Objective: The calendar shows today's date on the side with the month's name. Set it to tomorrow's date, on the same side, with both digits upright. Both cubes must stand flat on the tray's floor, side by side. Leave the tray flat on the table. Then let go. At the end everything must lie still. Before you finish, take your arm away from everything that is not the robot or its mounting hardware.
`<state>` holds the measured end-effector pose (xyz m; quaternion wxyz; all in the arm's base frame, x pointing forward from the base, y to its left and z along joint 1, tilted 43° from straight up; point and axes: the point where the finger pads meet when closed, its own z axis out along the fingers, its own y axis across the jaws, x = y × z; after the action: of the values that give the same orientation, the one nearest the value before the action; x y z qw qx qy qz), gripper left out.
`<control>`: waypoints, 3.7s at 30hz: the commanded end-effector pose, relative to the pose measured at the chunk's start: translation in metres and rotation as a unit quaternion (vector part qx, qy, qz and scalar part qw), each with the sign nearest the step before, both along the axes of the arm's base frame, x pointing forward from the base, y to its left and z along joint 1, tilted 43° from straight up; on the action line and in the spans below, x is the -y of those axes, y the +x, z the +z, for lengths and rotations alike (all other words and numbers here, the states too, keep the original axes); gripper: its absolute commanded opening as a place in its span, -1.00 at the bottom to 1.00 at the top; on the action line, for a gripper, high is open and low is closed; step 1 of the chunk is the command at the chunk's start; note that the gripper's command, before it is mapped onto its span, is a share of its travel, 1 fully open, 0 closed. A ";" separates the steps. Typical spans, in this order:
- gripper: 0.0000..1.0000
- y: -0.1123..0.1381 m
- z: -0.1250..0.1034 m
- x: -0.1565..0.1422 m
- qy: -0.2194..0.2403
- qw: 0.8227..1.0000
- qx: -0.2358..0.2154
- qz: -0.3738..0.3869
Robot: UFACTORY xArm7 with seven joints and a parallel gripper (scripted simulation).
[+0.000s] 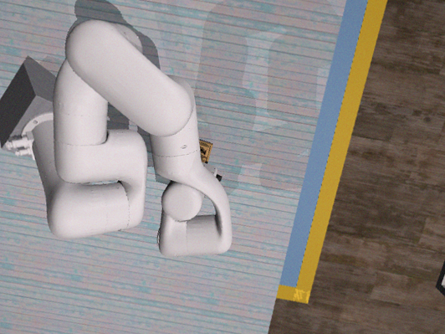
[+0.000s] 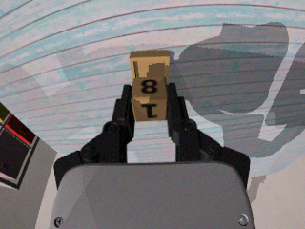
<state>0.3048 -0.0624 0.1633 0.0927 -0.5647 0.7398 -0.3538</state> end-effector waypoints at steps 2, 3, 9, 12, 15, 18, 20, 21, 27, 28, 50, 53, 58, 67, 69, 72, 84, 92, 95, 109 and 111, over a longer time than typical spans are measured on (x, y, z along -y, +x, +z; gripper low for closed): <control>-0.47 0.000 0.000 0.000 0.000 1.000 0.001 0.001; -0.47 0.001 0.000 0.000 0.000 1.000 0.001 0.001; -0.47 0.001 -0.001 0.000 0.000 1.000 0.001 0.001; -0.47 0.002 -0.002 0.001 0.000 1.000 0.001 0.001; -0.47 0.003 -0.004 0.002 0.000 1.000 0.001 0.001; -0.47 0.005 -0.005 0.003 0.000 1.000 0.001 0.001; -0.47 0.006 -0.007 0.004 0.000 1.000 0.001 0.001; -0.47 0.006 -0.007 0.004 0.000 1.000 0.001 0.001; -0.47 0.008 -0.010 0.006 0.000 1.000 0.001 0.001; -0.47 0.009 -0.011 0.006 0.000 1.000 0.001 0.001; -0.47 0.013 -0.017 0.009 0.000 1.000 0.001 0.001; -0.47 0.013 -0.017 0.009 0.000 1.000 0.001 0.001; -0.47 0.013 -0.017 0.009 0.000 1.000 0.001 0.001; -0.47 0.013 -0.017 0.009 0.000 1.000 0.001 0.001; -0.47 0.013 -0.017 0.009 0.000 1.000 0.001 0.001; -0.47 0.013 -0.017 0.009 0.000 1.000 0.001 0.001; -0.47 0.015 -0.019 0.011 0.000 1.000 0.001 0.001; -0.47 0.016 -0.021 0.012 0.000 1.000 0.001 0.001; -0.47 0.017 -0.022 0.013 0.000 1.000 0.001 0.001; -0.47 0.018 -0.024 0.014 0.000 1.000 0.001 0.001; -0.47 0.018 -0.024 0.014 0.000 1.000 0.001 0.001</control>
<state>0.3229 -0.0764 0.1386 0.0927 -0.5648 0.7397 -0.3538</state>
